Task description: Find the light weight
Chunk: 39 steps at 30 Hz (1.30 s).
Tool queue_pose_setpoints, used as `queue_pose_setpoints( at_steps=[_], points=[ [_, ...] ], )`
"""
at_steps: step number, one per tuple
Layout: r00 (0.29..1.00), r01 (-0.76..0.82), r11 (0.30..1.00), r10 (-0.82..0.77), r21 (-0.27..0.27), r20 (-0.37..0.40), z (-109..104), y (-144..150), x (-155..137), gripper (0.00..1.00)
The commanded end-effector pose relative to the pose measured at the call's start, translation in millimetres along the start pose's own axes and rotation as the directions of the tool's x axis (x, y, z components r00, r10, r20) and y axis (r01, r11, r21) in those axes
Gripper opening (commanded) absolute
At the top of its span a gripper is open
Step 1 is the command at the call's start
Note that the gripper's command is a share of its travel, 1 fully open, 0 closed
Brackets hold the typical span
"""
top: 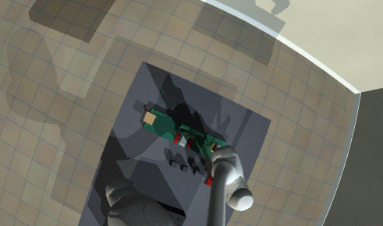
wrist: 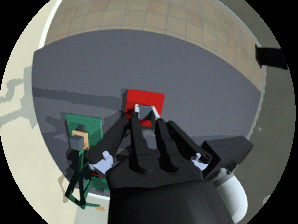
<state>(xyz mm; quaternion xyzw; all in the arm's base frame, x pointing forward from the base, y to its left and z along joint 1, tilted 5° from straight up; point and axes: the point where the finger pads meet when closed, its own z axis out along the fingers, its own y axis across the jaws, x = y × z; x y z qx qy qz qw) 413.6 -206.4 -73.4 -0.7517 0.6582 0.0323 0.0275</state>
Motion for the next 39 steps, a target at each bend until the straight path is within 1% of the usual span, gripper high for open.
queue_pose_setpoints(
  at_steps=[1,9,10,14,15,17,18,20,21,23,24,39],
  points=[
    [1.000,0.000,1.000,0.000,0.000,0.000,-0.1,0.0,0.0,0.24],
    [1.000,0.000,1.000,0.000,0.000,0.000,-0.1,0.0,0.0,0.24],
    [1.000,0.000,1.000,0.000,0.000,0.000,-0.1,0.0,0.0,0.26],
    [1.000,0.000,1.000,0.000,0.000,0.000,-0.1,0.0,0.0,0.26],
    [1.000,0.000,1.000,0.000,0.000,0.000,-0.1,0.0,0.0,0.29],
    [1.000,0.000,1.000,0.000,0.000,0.000,-0.1,0.0,0.0,0.29],
    [1.000,0.000,1.000,0.000,0.000,0.000,-0.1,0.0,0.0,0.31],
    [1.000,0.000,1.000,0.000,0.000,0.000,-0.1,0.0,0.0,0.31],
    [1.000,0.000,1.000,0.000,0.000,0.000,-0.1,0.0,0.0,0.33],
    [1.000,0.000,1.000,0.000,0.000,0.000,-0.1,0.0,0.0,0.33],
    [1.000,0.000,1.000,0.000,0.000,0.000,-0.1,0.0,0.0,0.35],
    [1.000,0.000,1.000,0.000,0.000,0.000,-3.0,-0.1,0.0,0.35]
  ],
)
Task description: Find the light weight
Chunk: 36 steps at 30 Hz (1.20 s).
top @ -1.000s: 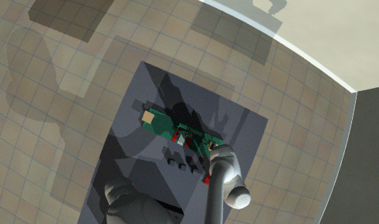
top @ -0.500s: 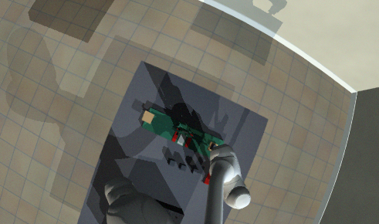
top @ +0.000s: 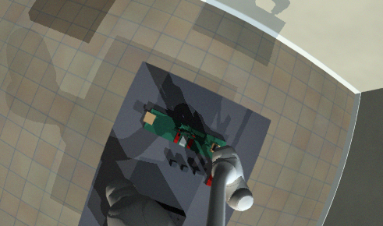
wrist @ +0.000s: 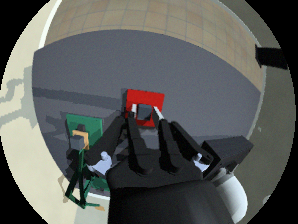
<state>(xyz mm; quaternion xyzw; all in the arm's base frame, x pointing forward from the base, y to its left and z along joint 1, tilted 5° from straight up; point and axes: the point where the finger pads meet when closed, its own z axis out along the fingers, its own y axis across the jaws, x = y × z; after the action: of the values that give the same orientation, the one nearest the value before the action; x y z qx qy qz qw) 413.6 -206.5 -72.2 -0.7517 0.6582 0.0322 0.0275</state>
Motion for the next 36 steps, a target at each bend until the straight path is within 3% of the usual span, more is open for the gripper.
queue_pose_setpoints(
  at_steps=[1,7,20,29,30,36],
  points=[
    [1.000,0.000,1.000,0.000,0.000,0.000,-4,0,0,0.35],
    [1.000,0.000,1.000,0.000,0.000,0.000,-16,0,0,0.35],
    [1.000,0.000,1.000,0.000,0.000,0.000,-80,0,0,0.35],
    [1.000,0.000,1.000,0.000,0.000,0.000,-89,0,0,0.35],
    [1.000,0.000,1.000,0.000,0.000,0.000,-89,0,0,1.00],
    [1.000,0.000,1.000,0.000,0.000,0.000,-89,0,0,1.00]
  ],
)
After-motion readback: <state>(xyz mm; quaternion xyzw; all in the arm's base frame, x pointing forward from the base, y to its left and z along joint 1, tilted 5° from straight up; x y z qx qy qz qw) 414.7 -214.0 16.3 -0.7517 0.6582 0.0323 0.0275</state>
